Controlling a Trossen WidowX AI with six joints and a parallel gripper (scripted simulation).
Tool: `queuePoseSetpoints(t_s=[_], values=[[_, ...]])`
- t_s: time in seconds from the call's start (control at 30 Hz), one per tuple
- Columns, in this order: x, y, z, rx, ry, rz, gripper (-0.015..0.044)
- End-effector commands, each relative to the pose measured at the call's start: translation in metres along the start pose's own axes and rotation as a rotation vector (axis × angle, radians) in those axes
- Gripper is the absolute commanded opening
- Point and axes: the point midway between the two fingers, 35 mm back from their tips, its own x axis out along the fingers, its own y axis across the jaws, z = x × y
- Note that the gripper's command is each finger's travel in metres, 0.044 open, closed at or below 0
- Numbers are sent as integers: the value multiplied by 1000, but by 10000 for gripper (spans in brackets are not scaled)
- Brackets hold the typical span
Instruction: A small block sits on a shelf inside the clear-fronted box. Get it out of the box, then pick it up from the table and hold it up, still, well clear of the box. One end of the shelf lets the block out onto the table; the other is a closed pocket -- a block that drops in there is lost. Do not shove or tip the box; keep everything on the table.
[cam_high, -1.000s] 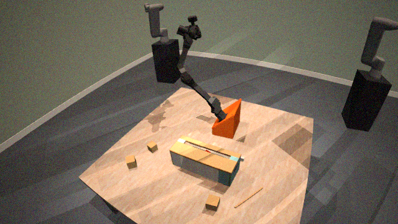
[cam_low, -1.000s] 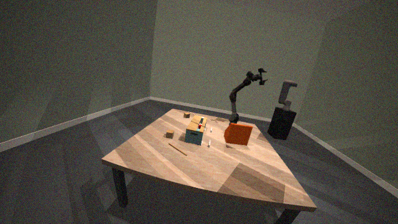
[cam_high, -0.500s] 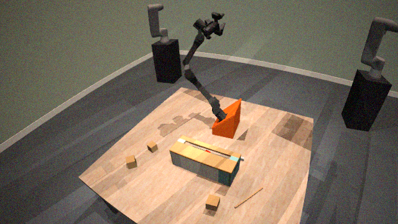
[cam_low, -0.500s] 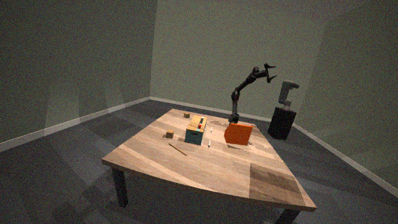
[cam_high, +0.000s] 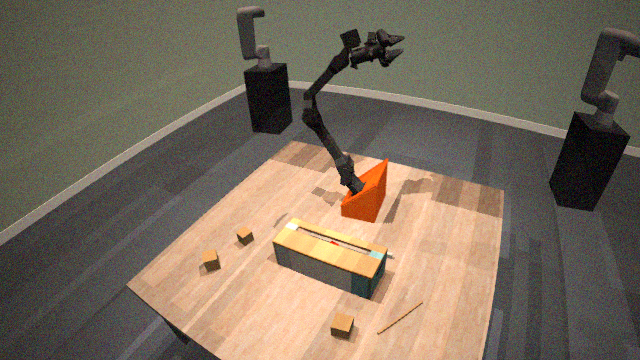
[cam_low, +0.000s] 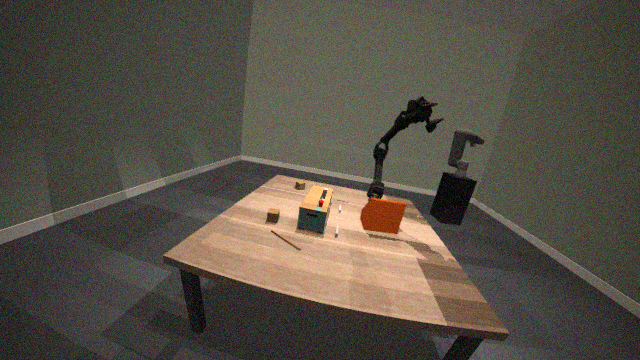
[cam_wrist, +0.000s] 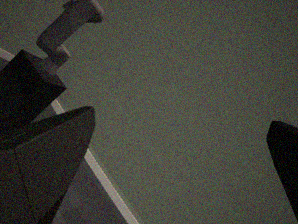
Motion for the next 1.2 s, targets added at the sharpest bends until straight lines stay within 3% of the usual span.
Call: queuePoseSetpoints(t_s=[0.0, 0.27, 0.5, 0.87, 1.17], values=[[12, -24, -62, 72, 172, -43, 400], [4, -62, -196, 229, 545, -125, 400], [-33, -73, -311, 384, 890, -163, 400], [-142, -48, -464, 637, 1457, -131, 400], [-255, 6, -539, 832, 1907, 50, 400]])
